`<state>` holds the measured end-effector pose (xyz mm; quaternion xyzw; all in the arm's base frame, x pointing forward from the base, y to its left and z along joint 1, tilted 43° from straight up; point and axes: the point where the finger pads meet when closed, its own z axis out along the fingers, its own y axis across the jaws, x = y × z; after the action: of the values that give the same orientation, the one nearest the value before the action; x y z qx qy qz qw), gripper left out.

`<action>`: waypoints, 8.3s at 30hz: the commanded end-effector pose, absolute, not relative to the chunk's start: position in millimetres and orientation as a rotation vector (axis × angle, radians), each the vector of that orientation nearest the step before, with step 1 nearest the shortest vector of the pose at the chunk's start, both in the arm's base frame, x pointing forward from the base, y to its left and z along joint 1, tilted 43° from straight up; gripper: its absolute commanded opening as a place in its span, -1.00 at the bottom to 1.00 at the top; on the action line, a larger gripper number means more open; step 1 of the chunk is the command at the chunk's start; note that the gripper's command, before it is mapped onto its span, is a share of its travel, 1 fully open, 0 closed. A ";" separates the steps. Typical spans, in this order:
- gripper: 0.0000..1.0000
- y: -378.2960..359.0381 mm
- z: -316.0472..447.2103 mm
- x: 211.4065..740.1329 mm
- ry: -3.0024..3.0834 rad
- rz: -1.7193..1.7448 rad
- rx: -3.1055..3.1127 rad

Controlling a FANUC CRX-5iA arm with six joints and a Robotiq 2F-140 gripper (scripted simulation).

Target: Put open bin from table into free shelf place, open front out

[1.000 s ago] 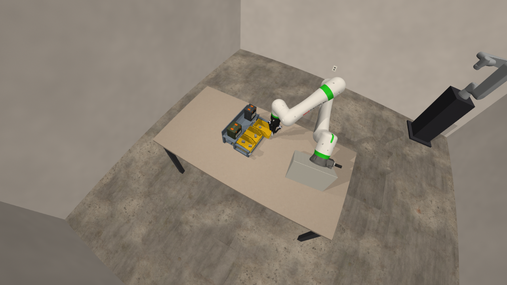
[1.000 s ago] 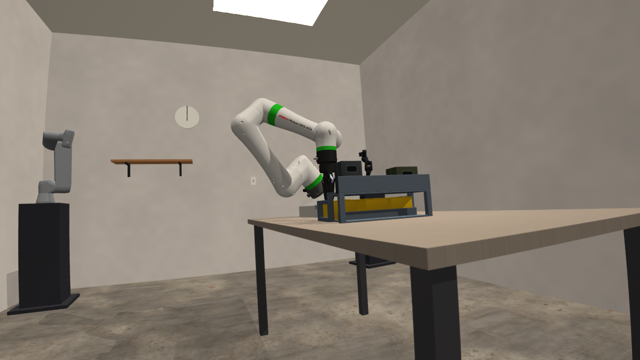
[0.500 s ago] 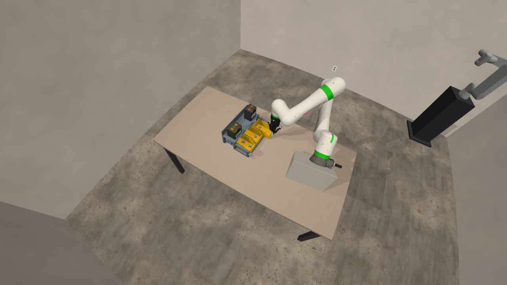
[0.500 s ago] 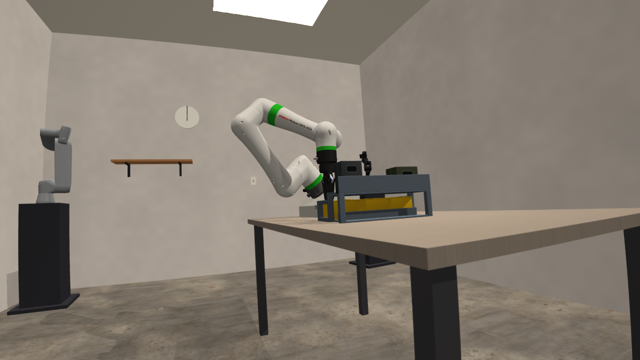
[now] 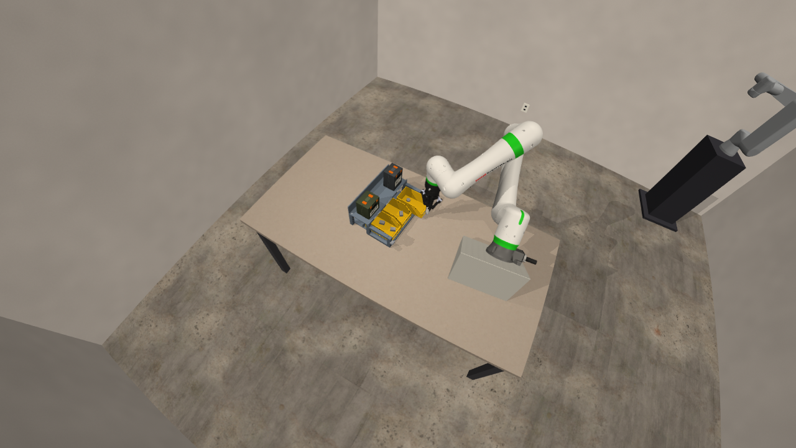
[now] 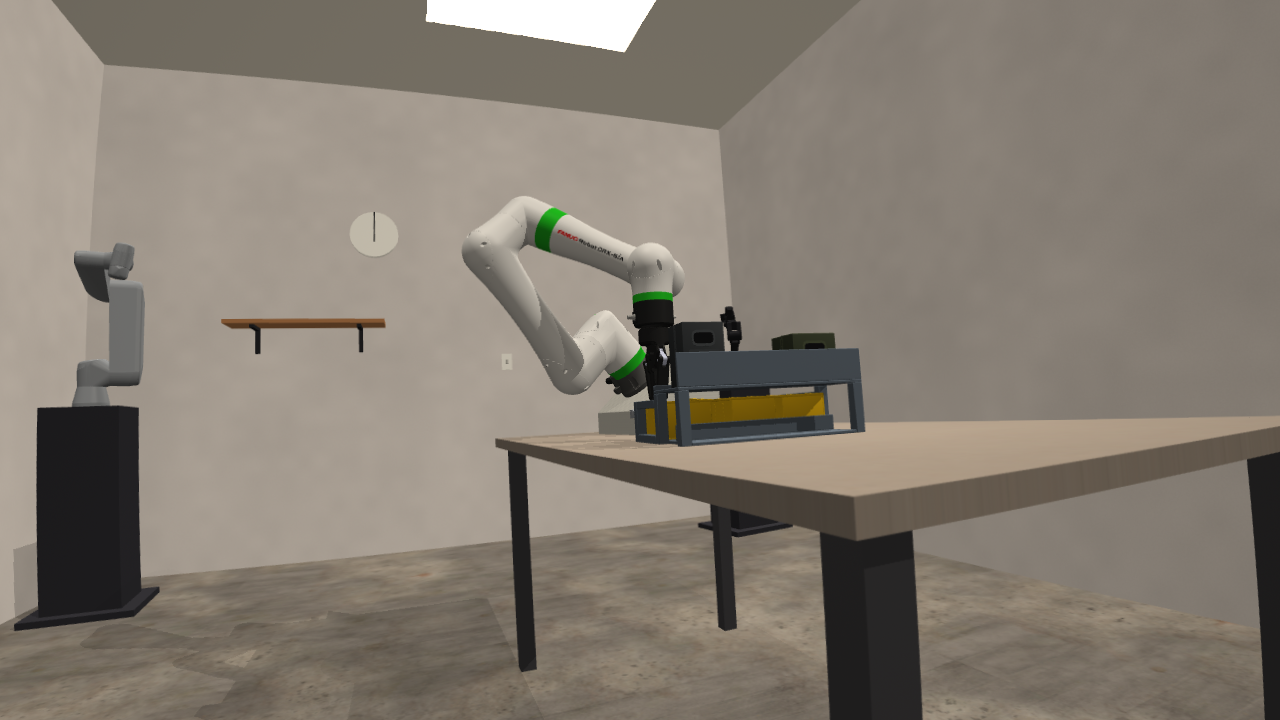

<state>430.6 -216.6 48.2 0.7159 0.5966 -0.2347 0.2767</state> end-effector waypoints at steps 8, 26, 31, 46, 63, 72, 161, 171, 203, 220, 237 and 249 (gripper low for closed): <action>-1.00 -216.5 48.3 431.3 1.602 -0.630 1.922; -1.00 -216.9 48.7 434.6 1.602 -0.630 1.922; -1.00 -217.2 48.9 436.4 1.602 -0.630 1.922; -1.00 -218.1 49.7 442.8 1.602 -0.630 1.922; -1.00 -219.4 50.8 452.4 1.602 -0.630 1.922; -1.00 -220.3 51.6 458.9 1.602 -0.630 1.922; -1.00 -224.8 55.5 491.9 1.602 -0.630 1.922; -1.00 -224.8 55.5 491.9 1.602 -0.630 1.922; -1.00 -224.7 55.6 491.7 1.602 -0.630 1.922; -1.00 -213.7 63.9 478.5 1.602 -0.630 1.922; -1.00 -208.3 68.2 472.3 1.602 -0.630 1.922; -1.00 -194.8 82.9 472.4 1.602 -0.630 1.922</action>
<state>472.3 -199.0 78.4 0.7158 0.5967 -0.2346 0.2767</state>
